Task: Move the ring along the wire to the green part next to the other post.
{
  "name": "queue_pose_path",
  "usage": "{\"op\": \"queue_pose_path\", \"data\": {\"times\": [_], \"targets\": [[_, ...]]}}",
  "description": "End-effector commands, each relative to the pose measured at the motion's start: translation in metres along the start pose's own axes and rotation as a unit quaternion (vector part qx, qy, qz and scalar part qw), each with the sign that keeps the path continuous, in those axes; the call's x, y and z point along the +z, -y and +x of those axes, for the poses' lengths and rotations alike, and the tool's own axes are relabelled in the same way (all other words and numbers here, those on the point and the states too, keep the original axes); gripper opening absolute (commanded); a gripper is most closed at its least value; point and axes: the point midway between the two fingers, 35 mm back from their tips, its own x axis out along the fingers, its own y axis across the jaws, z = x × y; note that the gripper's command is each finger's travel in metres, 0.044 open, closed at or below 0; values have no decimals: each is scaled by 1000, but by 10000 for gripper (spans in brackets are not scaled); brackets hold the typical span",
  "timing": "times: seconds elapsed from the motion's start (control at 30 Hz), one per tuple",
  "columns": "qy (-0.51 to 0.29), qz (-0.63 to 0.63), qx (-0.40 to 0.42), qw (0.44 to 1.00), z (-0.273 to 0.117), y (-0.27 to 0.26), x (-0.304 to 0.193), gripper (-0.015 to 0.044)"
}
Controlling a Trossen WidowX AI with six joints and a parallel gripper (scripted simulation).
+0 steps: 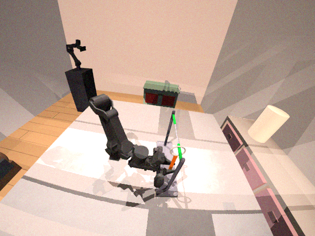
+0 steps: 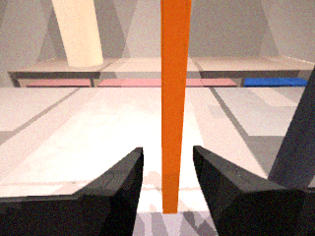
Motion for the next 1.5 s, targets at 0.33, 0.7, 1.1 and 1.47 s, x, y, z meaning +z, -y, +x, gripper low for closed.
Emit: {"op": "queue_pose_path", "data": {"times": [0.33,0.7,1.1,1.47], "targets": [[1,3,-1,1000,6,-1,0,160],[1,0,1,1000,6,-1,-1,107],[1,0,1,1000,6,-1,-1,-150],[1,0,1,1000,5,-2,8,-150]]}}
